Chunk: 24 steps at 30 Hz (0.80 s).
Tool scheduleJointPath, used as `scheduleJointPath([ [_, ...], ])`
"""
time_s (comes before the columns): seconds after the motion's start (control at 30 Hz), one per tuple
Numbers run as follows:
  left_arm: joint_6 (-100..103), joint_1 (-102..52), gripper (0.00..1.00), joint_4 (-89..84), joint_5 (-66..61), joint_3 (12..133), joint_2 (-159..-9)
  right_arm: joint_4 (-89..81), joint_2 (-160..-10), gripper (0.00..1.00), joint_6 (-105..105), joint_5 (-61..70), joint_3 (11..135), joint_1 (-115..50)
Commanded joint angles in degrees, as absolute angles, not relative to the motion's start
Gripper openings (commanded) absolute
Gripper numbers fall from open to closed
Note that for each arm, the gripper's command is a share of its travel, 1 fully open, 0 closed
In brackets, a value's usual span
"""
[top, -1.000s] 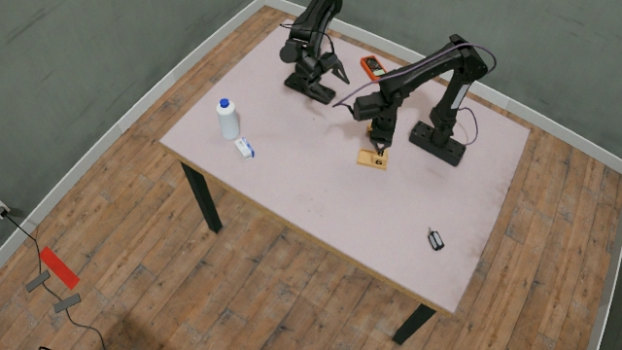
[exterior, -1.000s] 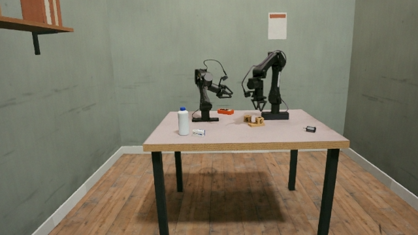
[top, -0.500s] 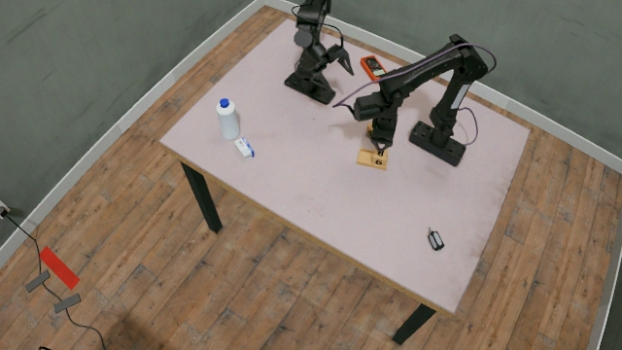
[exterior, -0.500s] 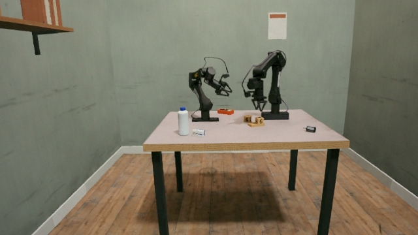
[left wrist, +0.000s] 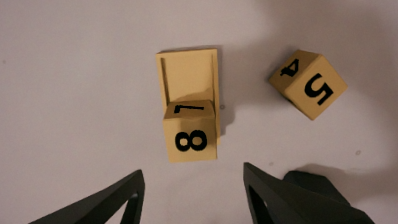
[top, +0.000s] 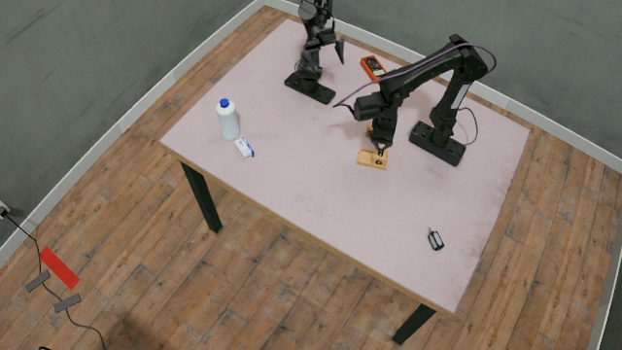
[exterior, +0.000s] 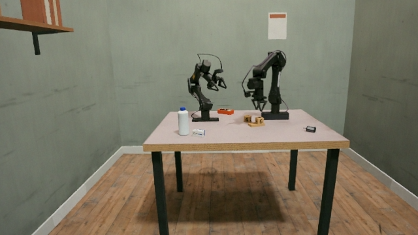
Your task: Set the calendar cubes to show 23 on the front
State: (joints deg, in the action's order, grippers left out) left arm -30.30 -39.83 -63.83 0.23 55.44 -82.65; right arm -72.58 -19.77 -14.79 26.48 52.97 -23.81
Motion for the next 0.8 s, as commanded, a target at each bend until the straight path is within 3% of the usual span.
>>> scheduleJointPath([
  [0.0, -30.4, -39.6, 0.69, -64.3, 0.0, 56.4, -82.1, -77.0, -17.0, 1.00, -11.0, 21.6, 56.2, -19.5],
  [0.27, -32.0, -40.8, 0.69, -62.7, -0.5, 56.1, -82.1, -78.1, -14.3, 1.00, -4.1, 12.4, 58.6, -17.3],
  [0.6, -35.3, -46.8, 0.69, -60.1, -0.5, 53.6, -83.0, -79.2, -11.6, 1.00, 2.8, 3.2, 60.7, -35.7],
  [0.77, -38.0, -51.5, 0.69, -58.3, -0.5, 52.0, -83.2, -79.4, -11.5, 1.00, 3.4, 2.9, 60.7, -36.8],
])
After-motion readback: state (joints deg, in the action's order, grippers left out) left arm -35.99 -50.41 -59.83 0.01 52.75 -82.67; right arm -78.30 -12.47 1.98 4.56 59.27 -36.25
